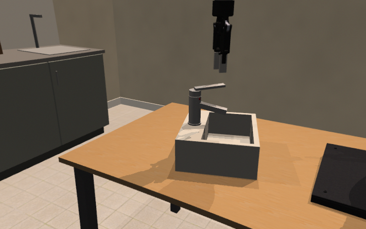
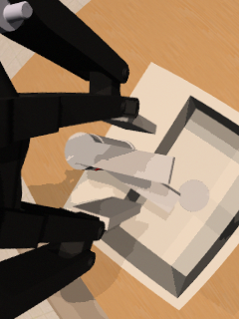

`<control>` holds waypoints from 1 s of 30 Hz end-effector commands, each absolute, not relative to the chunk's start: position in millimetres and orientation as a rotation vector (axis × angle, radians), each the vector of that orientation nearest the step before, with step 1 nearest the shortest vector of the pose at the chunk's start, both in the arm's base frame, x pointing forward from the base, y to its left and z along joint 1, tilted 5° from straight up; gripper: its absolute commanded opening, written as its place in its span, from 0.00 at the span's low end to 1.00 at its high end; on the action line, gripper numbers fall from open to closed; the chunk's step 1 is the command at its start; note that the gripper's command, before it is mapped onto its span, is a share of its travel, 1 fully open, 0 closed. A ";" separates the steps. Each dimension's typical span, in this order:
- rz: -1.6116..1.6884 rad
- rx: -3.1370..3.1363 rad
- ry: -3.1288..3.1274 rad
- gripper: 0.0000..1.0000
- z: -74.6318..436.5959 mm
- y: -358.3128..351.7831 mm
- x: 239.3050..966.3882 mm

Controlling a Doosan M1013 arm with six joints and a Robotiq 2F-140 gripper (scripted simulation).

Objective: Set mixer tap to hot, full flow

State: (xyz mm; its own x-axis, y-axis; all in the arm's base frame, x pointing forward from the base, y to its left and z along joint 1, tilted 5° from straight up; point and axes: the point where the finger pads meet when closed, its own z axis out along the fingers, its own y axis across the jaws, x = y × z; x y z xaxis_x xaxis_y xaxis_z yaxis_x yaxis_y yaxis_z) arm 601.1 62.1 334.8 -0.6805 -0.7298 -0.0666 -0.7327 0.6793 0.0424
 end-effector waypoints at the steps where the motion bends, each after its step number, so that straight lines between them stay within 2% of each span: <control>1: 0.102 -1.236 2.838 0.39 331.5 62.3 601.1; 30: 0.102 -1.236 2.838 0.39 296.2 65.0 601.5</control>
